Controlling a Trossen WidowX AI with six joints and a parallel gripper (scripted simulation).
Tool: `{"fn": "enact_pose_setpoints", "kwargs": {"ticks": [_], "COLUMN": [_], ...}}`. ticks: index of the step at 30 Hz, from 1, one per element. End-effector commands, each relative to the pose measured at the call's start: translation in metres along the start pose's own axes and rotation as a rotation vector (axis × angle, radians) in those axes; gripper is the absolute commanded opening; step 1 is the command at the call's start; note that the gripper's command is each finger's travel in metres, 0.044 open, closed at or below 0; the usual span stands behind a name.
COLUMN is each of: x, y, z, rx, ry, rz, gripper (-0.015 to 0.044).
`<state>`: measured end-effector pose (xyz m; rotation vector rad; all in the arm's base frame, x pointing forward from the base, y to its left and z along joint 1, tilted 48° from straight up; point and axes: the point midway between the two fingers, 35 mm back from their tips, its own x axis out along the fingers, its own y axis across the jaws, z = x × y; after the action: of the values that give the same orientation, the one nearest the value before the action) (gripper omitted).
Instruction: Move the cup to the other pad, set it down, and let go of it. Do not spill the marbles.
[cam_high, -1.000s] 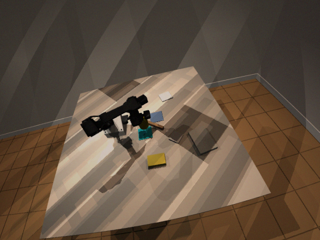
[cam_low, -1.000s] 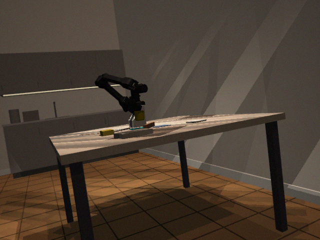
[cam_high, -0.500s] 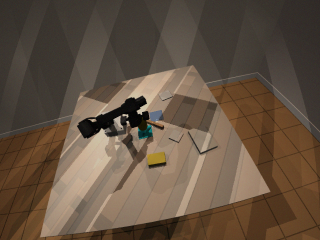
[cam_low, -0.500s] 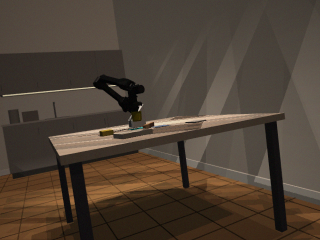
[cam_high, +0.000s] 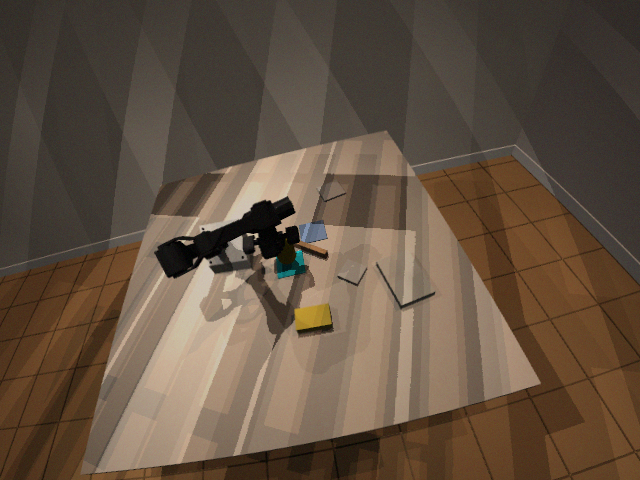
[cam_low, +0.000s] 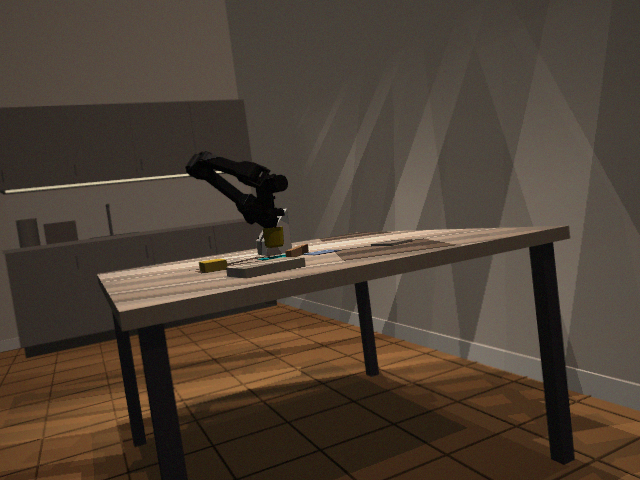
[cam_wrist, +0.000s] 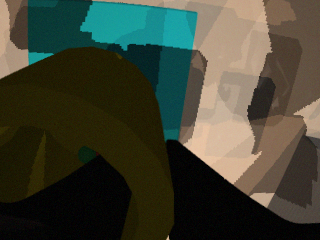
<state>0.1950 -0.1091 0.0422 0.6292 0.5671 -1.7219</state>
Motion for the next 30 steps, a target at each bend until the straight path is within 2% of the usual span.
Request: {"fn": "enact_pose_setpoints", "kwargs": {"ticks": [1, 30], "x": [0.004, 0.03], "y": [0.0, -0.001], "z": [0.001, 0.003], "rx": [-0.004, 0.005], "ry": [-0.002, -0.002], "rz": [0.005, 0.004], "gripper": [0.0, 0.0]}}
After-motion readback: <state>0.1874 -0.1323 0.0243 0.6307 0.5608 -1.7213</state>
